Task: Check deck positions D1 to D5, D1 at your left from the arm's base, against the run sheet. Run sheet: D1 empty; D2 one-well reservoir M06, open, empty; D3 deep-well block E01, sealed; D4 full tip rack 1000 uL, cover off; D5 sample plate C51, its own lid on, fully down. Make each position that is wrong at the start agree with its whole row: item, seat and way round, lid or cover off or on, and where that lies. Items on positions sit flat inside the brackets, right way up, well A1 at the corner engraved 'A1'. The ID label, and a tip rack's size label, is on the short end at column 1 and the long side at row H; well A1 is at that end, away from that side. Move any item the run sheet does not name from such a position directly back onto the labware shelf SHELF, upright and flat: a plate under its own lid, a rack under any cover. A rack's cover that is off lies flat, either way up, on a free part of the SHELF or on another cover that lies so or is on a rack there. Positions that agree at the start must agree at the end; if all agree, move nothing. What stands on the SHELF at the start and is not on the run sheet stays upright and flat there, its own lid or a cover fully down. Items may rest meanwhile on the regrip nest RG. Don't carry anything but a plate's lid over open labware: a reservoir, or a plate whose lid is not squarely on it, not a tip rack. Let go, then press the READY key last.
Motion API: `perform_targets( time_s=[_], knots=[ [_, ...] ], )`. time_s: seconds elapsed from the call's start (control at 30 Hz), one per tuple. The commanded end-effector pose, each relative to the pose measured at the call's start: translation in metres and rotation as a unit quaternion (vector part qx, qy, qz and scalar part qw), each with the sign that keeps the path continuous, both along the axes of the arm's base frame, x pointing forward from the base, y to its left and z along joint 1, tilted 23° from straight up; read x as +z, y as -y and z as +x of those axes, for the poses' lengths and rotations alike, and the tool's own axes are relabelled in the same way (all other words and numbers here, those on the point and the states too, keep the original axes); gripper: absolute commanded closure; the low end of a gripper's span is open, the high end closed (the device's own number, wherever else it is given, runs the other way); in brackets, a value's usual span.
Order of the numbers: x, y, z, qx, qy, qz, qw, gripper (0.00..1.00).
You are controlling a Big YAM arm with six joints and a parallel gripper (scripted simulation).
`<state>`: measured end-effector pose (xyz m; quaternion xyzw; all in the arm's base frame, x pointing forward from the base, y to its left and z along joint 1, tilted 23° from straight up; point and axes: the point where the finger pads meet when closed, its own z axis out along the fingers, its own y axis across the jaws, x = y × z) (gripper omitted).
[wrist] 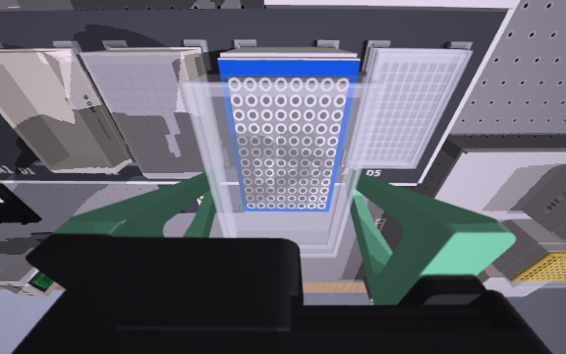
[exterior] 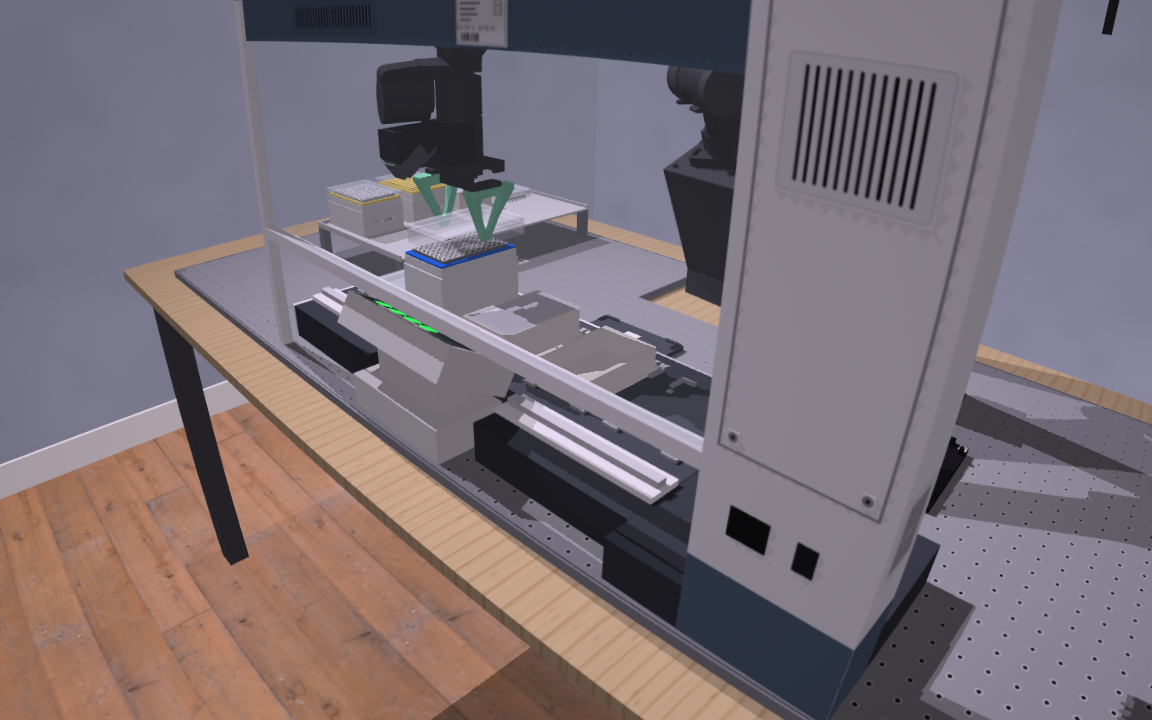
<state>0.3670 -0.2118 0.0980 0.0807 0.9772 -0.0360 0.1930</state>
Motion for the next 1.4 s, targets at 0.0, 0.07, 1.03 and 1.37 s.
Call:
perform_targets(
  time_s=[0.0,0.07,1.03,1.37],
  knots=[
    [0.040,0.015,0.012,-0.002,0.032,-0.021,0.999,1.00],
    [0.043,0.014,0.012,-0.001,0.032,-0.021,0.999,1.00],
    [0.082,0.008,-0.004,0.000,0.033,-0.022,0.999,1.00],
    [0.100,0.007,-0.013,-0.002,0.035,-0.024,0.999,1.00]
  ],
)
